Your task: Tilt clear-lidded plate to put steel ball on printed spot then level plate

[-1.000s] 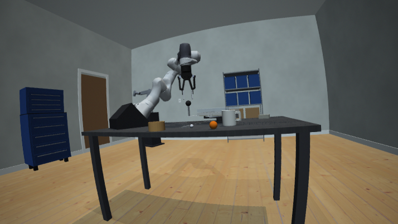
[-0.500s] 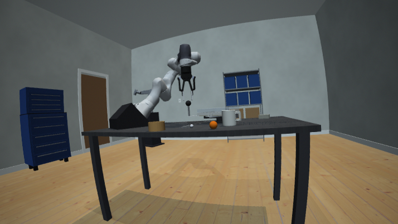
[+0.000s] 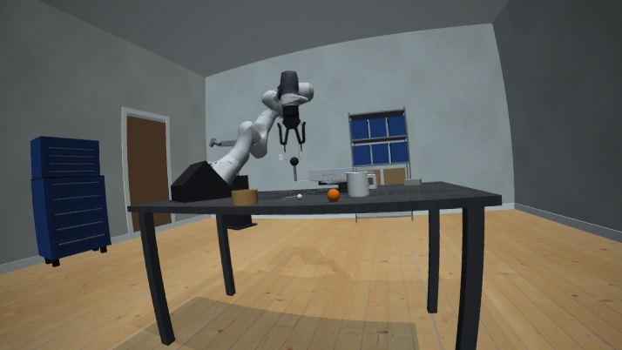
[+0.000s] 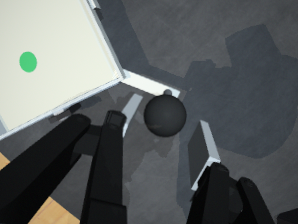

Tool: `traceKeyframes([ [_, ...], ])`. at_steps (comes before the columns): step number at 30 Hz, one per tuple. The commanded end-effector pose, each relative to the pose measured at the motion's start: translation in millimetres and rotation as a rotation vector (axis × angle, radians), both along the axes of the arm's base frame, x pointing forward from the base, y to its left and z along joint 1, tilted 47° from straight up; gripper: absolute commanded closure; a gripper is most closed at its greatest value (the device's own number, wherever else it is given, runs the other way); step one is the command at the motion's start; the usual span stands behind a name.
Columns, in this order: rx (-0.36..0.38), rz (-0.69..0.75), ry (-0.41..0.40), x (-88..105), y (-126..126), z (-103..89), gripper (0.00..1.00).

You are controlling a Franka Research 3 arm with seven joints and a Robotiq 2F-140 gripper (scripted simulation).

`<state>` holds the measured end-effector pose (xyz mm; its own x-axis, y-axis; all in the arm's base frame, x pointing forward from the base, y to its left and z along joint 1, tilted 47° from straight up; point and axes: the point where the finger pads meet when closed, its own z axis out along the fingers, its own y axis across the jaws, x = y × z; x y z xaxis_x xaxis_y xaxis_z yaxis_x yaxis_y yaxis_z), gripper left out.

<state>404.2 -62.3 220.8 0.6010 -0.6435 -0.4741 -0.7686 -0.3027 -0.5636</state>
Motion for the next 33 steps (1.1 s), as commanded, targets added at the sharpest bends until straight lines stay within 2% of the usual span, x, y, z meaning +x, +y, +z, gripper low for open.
traceKeyframes([
  [1, -0.002, 0.001, -0.006, 2.1, 2.2, -2.4, 0.64],
  [33, -0.002, 0.001, -0.006, 3.0, 5.4, -5.7, 0.64],
])
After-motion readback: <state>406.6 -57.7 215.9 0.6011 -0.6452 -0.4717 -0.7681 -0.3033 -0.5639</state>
